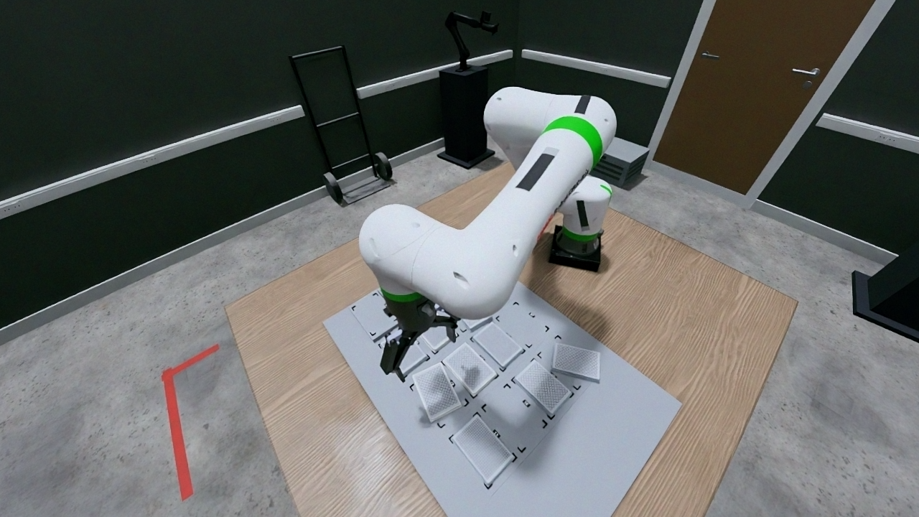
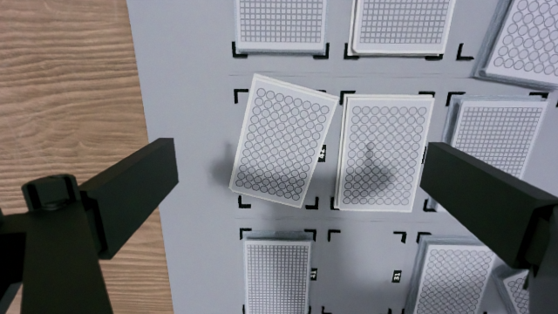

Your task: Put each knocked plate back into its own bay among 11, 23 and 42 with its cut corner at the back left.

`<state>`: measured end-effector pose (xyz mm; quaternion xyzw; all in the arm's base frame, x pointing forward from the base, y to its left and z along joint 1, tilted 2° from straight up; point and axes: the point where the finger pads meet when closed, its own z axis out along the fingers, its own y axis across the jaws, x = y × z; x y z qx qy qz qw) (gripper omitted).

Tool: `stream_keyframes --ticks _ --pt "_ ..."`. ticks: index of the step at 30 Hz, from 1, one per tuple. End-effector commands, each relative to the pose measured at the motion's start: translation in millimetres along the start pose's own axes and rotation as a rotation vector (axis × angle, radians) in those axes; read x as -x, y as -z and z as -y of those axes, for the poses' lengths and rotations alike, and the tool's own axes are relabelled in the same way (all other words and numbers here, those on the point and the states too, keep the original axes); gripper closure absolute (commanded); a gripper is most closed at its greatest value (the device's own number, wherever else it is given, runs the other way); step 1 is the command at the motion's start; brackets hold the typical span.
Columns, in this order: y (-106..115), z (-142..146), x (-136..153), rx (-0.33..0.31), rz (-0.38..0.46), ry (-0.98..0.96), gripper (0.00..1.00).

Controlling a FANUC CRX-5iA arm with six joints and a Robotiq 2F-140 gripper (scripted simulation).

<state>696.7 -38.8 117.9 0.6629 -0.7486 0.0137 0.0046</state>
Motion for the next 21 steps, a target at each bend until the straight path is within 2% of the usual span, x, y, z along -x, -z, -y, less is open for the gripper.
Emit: stream_keyframes --ticks 1,13,19,21 --pt "1 1 0 -0.002 0.000 0.000 0.00" --pt "1 1 0 -0.002 0.000 0.000 0.00" --pt "1 1 24 -0.002 0.000 0.000 0.00" --pt "1 1 24 -0.002 0.000 0.000 0.00"
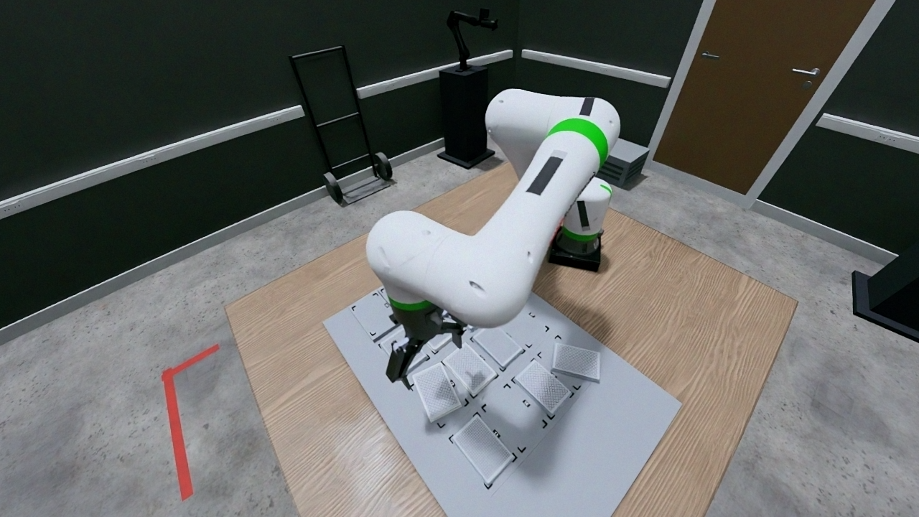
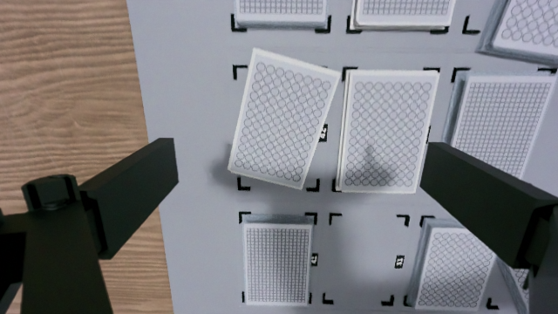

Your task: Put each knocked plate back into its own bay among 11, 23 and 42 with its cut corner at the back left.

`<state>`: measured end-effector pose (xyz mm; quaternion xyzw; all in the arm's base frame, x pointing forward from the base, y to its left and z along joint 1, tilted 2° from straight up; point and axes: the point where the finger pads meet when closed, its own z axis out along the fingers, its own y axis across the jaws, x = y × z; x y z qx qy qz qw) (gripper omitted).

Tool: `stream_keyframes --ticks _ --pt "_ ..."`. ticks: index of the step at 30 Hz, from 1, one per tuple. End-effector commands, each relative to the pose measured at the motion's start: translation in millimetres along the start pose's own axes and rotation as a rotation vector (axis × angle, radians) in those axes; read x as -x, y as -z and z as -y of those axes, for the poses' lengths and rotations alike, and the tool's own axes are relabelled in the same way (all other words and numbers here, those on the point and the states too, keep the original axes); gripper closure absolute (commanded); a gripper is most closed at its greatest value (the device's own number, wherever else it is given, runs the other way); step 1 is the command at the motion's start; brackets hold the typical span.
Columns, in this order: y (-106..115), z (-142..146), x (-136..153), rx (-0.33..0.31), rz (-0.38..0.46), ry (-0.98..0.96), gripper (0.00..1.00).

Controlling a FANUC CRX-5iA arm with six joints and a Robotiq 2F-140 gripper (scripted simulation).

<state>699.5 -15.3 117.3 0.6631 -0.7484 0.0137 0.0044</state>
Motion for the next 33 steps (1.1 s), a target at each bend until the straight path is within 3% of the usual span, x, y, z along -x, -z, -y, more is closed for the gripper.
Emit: stream_keyframes --ticks 1,33 --pt "1 1 4 -0.002 0.000 -0.001 0.00" --pt "1 1 120 -0.002 0.000 -0.001 0.00"
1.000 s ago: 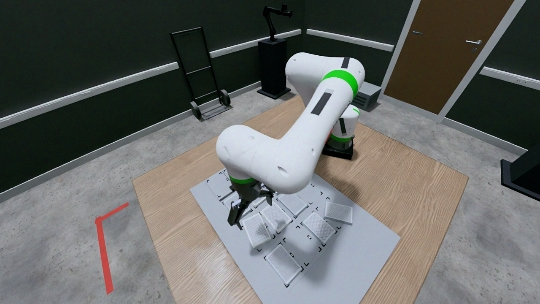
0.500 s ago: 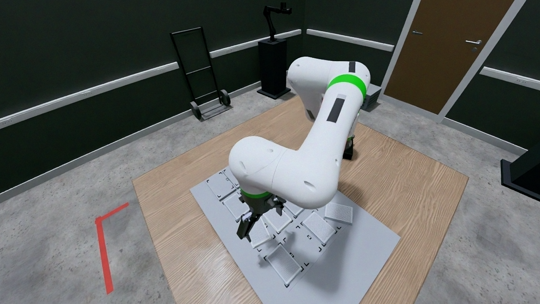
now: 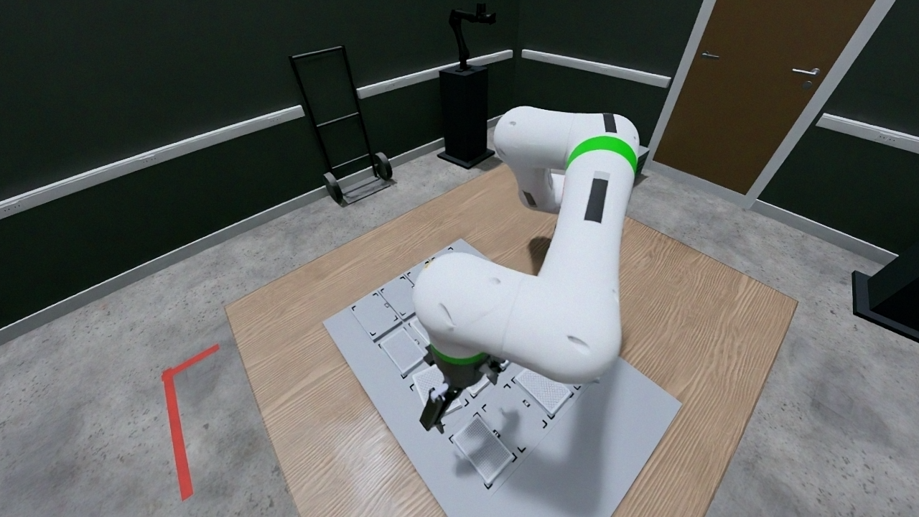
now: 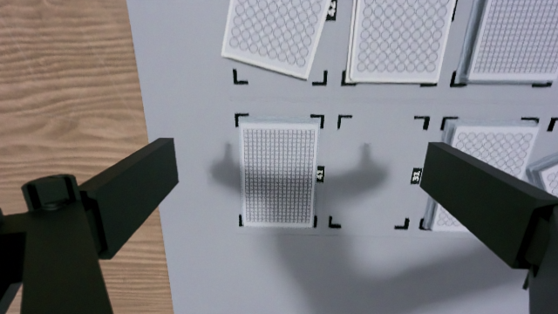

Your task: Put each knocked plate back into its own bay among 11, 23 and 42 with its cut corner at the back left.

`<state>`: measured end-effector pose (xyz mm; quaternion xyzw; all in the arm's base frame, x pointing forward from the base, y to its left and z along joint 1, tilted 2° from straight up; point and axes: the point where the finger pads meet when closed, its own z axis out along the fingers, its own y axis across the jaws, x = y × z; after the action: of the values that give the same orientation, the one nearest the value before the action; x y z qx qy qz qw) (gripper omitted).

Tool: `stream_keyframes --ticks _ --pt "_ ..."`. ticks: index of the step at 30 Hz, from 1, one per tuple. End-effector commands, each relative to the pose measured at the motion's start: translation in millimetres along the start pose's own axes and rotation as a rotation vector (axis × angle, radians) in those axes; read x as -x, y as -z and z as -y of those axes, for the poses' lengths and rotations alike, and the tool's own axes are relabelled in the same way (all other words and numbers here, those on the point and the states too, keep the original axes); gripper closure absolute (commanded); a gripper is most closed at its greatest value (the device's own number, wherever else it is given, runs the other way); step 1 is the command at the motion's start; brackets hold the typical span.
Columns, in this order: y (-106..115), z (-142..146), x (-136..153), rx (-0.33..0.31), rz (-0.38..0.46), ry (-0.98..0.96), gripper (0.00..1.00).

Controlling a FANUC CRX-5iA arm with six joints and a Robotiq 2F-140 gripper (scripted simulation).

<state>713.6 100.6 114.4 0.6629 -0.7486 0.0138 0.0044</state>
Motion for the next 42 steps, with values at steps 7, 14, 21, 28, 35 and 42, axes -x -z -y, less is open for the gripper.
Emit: stream_keyframes --ticks 7,14,21,28,35,42 --pt "2 1 23 -0.002 0.000 0.000 0.00" --pt "2 1 23 -0.002 0.000 0.000 0.00" --pt "2 1 24 -0.002 0.000 0.000 0.00" --pt "2 1 24 -0.002 0.000 0.000 0.00" --pt "2 1 24 -0.002 0.000 0.000 0.00" --pt "2 1 24 -0.002 0.000 0.000 0.00"
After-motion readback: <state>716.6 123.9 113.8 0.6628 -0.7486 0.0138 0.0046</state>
